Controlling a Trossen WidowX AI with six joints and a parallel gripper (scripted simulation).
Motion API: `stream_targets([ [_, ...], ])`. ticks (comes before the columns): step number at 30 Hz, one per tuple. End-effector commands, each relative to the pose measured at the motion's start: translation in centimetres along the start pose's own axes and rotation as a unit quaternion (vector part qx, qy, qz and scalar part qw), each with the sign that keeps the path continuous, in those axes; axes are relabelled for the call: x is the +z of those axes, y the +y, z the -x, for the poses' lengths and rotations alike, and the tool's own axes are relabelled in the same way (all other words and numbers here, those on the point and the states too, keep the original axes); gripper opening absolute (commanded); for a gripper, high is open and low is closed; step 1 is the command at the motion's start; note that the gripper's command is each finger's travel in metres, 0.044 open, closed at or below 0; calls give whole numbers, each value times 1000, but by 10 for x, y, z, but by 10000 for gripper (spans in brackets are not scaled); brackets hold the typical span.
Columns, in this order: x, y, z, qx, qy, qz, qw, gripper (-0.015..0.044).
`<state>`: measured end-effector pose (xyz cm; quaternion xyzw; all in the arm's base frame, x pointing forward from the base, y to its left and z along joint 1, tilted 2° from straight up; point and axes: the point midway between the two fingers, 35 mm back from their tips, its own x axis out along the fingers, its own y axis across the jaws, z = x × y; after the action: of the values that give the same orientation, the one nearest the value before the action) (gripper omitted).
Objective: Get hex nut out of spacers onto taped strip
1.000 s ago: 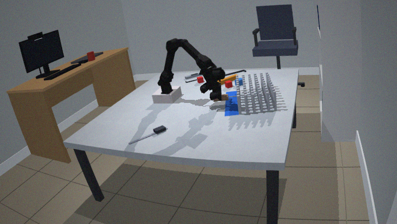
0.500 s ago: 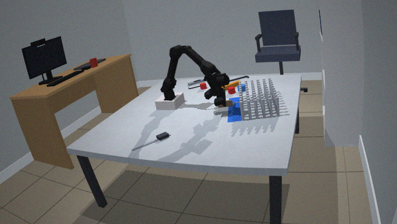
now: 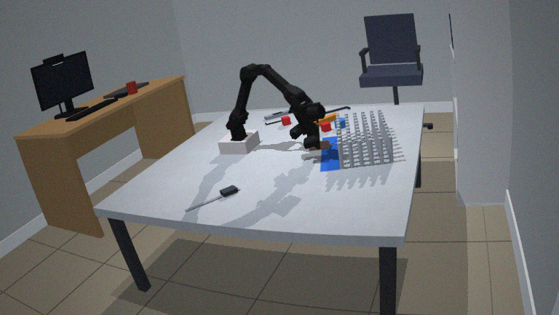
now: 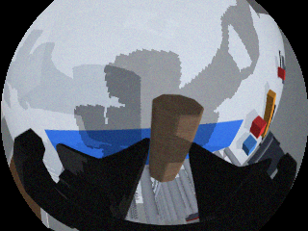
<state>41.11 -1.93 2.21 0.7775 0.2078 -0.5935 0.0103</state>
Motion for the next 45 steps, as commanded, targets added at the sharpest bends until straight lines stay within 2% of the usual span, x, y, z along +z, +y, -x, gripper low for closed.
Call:
stream_targets([
  [1, -5, 1, 1, 2, 3, -2, 1000, 0],
  [24, 0, 6, -19, 2, 4, -1, 1000, 0],
  [45, 7, 6, -16, 2, 3, 0, 1000, 0],
])
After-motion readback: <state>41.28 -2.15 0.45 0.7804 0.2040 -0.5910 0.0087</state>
